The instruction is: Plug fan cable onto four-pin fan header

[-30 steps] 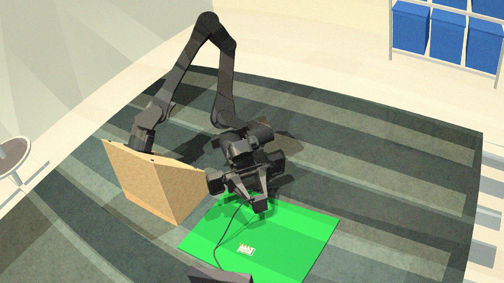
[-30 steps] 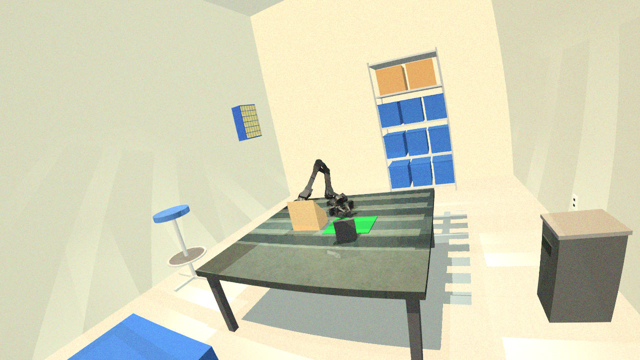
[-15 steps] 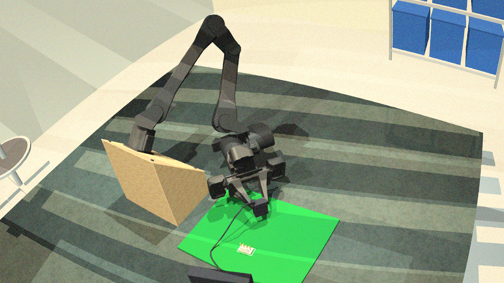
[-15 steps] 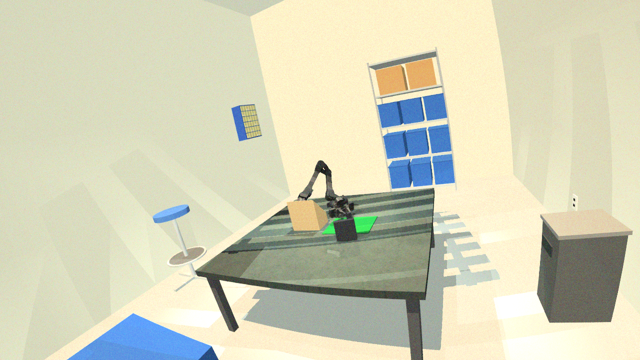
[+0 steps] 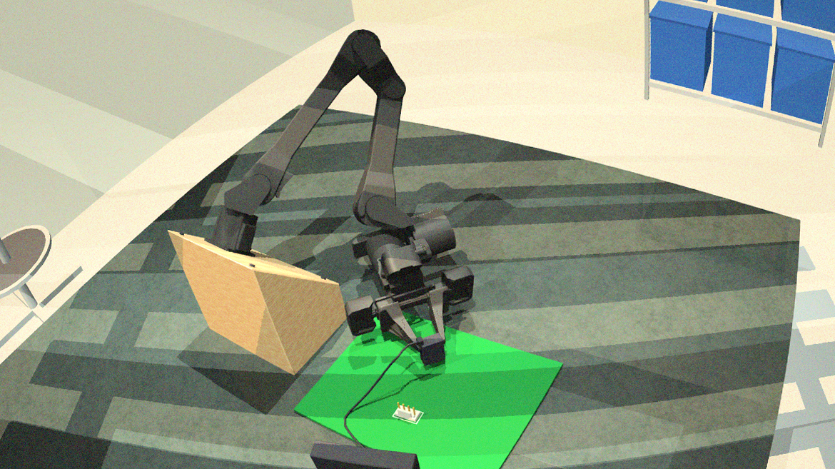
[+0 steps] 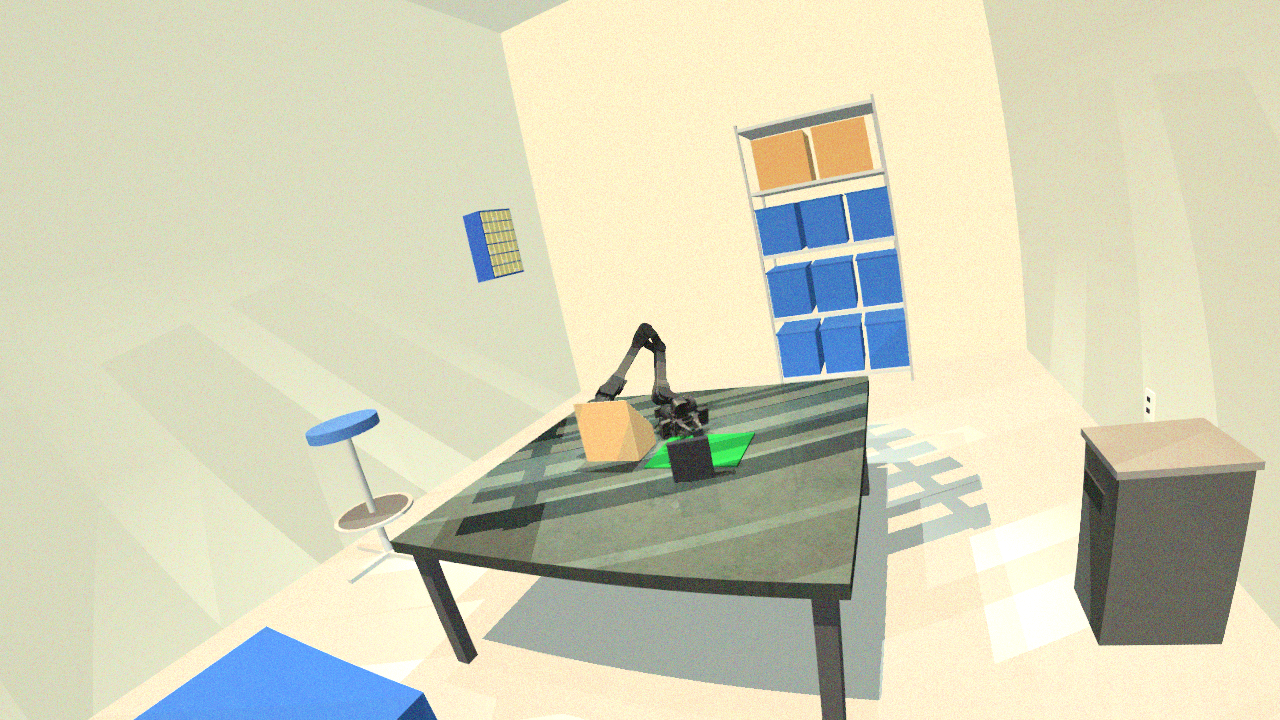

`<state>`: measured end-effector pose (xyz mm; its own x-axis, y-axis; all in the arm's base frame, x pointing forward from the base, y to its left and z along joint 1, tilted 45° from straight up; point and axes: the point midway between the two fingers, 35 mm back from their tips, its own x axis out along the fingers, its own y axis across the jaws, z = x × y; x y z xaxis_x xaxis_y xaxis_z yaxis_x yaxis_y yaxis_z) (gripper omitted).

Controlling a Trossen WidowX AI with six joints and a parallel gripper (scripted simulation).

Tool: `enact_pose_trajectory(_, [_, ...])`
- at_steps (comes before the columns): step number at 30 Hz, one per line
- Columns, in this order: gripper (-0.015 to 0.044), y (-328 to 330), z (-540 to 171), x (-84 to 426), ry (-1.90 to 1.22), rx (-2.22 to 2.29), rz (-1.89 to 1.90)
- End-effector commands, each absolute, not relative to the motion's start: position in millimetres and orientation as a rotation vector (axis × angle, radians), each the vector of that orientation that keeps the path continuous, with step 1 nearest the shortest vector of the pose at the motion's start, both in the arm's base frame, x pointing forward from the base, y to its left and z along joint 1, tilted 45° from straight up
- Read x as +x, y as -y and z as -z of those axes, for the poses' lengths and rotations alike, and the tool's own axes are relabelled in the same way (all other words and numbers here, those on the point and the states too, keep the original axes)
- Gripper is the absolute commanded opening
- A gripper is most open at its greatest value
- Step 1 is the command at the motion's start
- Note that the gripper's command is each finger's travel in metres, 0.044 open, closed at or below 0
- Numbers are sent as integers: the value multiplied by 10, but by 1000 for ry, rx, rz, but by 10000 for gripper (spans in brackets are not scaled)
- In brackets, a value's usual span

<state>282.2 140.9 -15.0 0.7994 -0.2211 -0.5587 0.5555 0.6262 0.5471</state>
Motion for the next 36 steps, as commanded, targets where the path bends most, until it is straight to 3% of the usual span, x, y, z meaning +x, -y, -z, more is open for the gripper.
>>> enact_pose_trajectory(1, [0,-1435,175,2836,-464,778,469])
enact_pose_trajectory(36, [0,-1485,225,2816,-471,775,465])
